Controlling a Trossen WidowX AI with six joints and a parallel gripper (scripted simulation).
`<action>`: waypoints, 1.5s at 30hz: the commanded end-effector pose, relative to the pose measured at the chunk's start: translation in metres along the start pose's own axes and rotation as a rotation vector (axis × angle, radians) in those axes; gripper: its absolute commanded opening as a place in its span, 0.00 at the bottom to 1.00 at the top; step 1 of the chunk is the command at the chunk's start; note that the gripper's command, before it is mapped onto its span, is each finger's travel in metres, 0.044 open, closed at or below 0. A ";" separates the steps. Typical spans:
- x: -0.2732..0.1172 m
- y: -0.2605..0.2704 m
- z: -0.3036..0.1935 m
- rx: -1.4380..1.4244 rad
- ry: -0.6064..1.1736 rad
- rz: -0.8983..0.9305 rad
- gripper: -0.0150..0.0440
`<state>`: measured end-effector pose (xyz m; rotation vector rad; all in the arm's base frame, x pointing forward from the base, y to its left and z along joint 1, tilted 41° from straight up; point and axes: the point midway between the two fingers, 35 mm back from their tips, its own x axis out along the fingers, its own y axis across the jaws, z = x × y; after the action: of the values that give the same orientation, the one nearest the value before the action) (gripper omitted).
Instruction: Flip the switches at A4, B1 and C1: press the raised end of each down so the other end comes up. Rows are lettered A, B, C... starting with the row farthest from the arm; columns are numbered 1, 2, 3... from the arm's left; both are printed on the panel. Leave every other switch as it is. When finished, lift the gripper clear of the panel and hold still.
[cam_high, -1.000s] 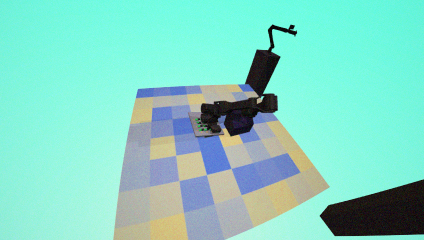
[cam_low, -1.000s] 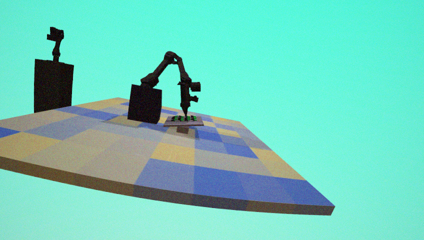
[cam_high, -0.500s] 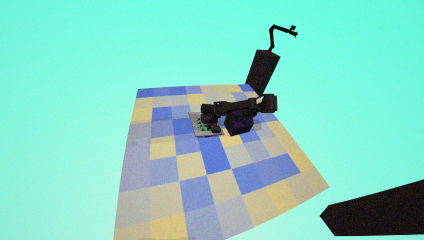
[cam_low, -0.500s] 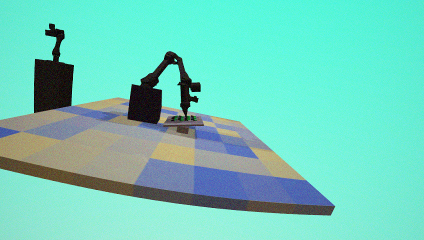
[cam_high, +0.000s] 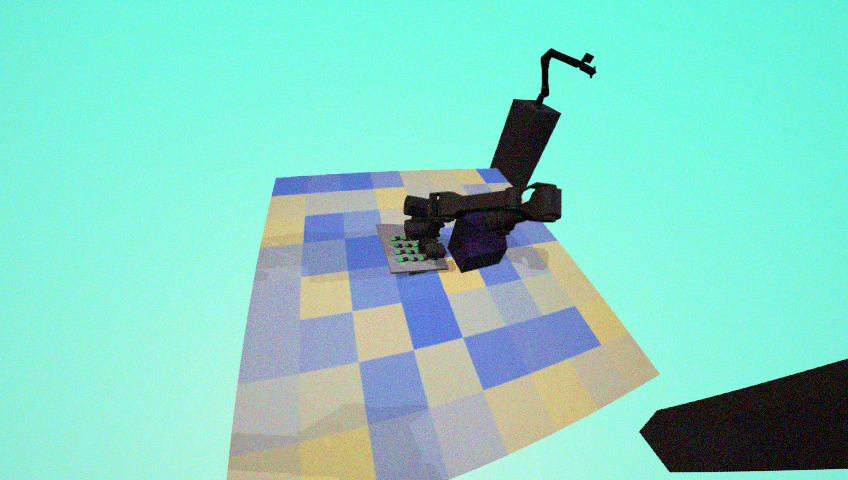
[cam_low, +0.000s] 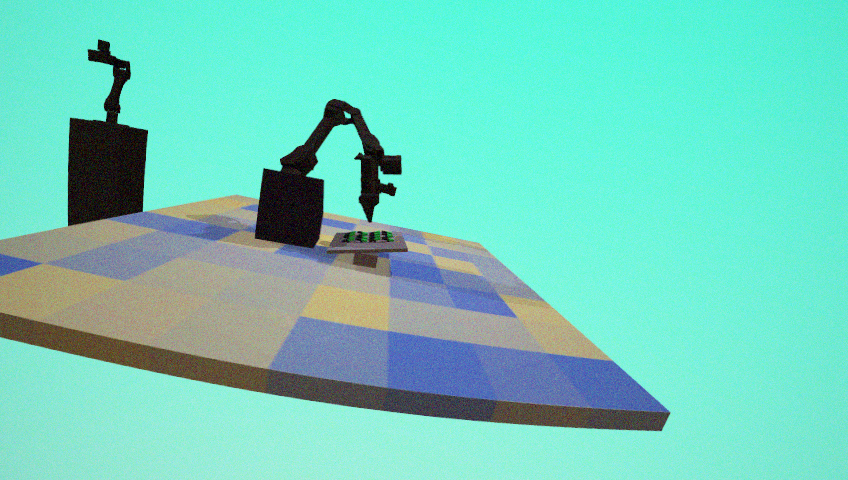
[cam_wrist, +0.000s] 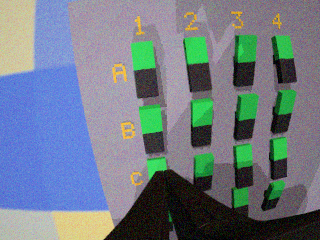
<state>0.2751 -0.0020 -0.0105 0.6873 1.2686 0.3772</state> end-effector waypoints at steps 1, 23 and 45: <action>-0.031 0.002 0.005 -0.014 -0.009 0.000 0.25; 0.005 0.002 -0.036 -0.012 -0.033 0.002 0.25; 0.029 0.002 -0.036 -0.012 -0.033 0.003 0.25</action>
<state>0.2504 0.0243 -0.0317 0.6758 1.2261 0.3787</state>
